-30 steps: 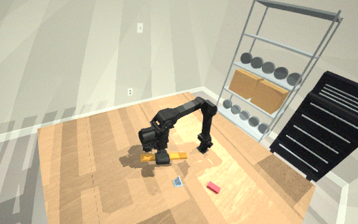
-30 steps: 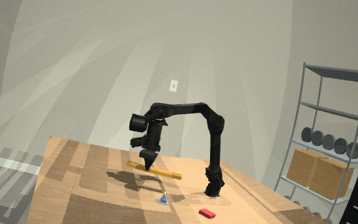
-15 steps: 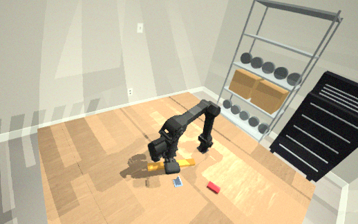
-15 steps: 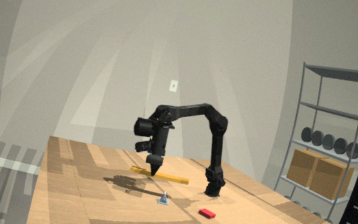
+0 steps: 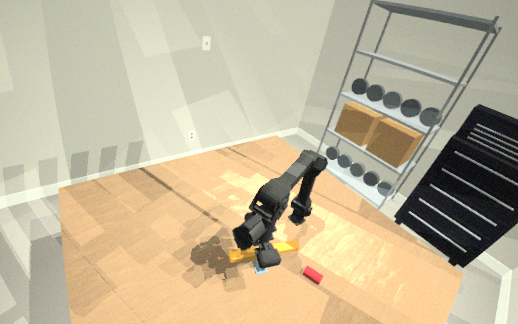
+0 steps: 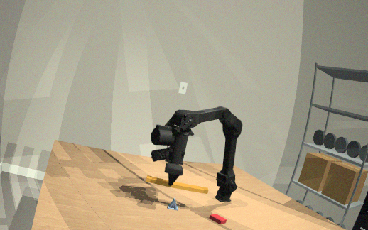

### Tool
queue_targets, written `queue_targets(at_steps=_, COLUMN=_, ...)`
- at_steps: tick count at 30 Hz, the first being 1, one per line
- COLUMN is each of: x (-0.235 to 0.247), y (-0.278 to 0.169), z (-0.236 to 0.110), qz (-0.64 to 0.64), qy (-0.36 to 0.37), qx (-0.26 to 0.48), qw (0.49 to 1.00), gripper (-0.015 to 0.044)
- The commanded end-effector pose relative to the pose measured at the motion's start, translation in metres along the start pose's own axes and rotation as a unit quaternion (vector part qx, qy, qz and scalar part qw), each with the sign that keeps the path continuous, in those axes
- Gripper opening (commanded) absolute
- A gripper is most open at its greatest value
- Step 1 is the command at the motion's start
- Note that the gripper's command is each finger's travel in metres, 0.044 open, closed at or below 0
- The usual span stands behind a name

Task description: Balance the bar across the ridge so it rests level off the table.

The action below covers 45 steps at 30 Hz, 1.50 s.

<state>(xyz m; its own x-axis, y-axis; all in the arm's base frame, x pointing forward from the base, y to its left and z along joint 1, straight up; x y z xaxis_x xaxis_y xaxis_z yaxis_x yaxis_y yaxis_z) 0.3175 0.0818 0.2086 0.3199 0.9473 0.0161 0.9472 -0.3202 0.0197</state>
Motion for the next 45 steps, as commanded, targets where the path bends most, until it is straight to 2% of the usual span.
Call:
queue_targets(at_steps=1, x=0.003, y=-0.002, z=0.001, qz=0.003, qy=0.0, qx=-0.003, qw=1.0, gripper=0.0)
queue_targets(at_steps=27, x=0.004, y=-0.003, z=0.042, qz=0.002, qy=0.0, qx=-0.002, qw=1.0, gripper=0.0)
queue_targets(at_steps=45, x=0.004, y=-0.003, z=0.043, qz=0.002, qy=0.0, qx=-0.002, qw=1.0, gripper=0.0)
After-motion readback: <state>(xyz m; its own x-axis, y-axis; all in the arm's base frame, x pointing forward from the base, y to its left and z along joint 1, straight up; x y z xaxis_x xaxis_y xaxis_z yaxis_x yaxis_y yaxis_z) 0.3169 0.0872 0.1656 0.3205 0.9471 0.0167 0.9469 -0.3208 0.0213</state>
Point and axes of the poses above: the point midway between the two fingers, 35 mm back from their tips, its own z axis out along the fingers, its own x axis across the jaws, y = z × x, the point moved 6 cm from there along -z, back along the fingers, and after that the axes turned 2 degrees about -z, right-handed, at the moved point
